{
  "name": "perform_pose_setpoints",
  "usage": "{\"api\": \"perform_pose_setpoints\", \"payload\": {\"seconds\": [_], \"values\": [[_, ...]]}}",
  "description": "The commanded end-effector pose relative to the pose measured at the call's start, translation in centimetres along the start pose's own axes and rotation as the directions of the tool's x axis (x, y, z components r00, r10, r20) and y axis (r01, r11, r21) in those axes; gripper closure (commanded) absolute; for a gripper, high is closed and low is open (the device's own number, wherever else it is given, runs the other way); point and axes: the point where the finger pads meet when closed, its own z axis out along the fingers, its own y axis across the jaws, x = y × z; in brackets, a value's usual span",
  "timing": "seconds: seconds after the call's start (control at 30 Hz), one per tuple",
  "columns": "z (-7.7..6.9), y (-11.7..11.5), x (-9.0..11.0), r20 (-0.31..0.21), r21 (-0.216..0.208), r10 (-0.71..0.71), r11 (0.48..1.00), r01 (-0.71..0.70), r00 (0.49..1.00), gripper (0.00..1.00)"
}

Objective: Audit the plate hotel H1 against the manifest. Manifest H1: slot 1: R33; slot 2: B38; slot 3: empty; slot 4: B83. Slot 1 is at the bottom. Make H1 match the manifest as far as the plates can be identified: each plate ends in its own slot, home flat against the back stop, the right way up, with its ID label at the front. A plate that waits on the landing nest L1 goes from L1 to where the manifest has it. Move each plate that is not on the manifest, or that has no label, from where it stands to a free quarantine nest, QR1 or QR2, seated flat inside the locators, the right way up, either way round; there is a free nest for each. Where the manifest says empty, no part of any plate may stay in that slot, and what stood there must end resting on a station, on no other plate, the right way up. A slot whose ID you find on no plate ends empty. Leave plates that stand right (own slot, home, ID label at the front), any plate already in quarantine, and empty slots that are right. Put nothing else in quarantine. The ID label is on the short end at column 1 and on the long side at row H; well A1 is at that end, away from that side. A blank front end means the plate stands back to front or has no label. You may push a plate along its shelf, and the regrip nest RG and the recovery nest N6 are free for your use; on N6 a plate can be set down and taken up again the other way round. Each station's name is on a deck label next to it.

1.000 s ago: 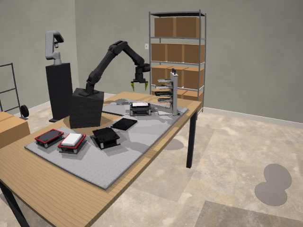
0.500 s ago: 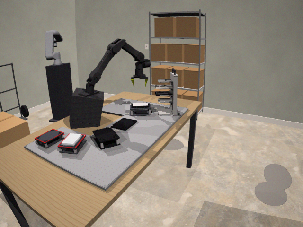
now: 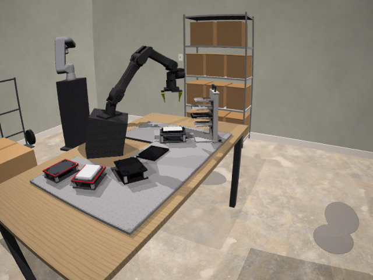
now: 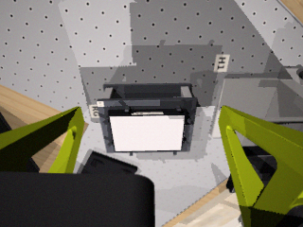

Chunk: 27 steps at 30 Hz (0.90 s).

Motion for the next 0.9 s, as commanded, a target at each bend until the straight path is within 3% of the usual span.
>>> {"api": "perform_pose_setpoints", "payload": {"seconds": [0.0,0.13,0.2,0.3,0.33,0.37,0.5,0.87], "values": [[-2.6,0.0,-0.4,0.015,0.017,-0.004,1.000,0.004,1.000,0.00],[-2.5,0.2,-0.4,0.007,0.003,-0.009,1.000,0.009,1.000,0.00],[-3.6,0.0,-0.4,0.016,0.016,-0.005,1.000,0.004,1.000,0.00],[-4.0,0.0,-0.4,0.016,0.016,-0.006,1.000,0.006,1.000,0.00],[-2.9,0.7,1.2,-0.012,-0.019,0.034,0.999,-0.034,0.999,0.00],[-2.9,0.7,1.5,-0.010,-0.021,0.057,0.998,-0.058,0.998,0.00],[-2.9,0.2,2.4,0.005,0.000,0.153,0.988,-0.153,0.988,0.00],[-2.8,0.2,5.4,0.004,0.000,0.355,0.935,-0.355,0.935,0.00]]}}
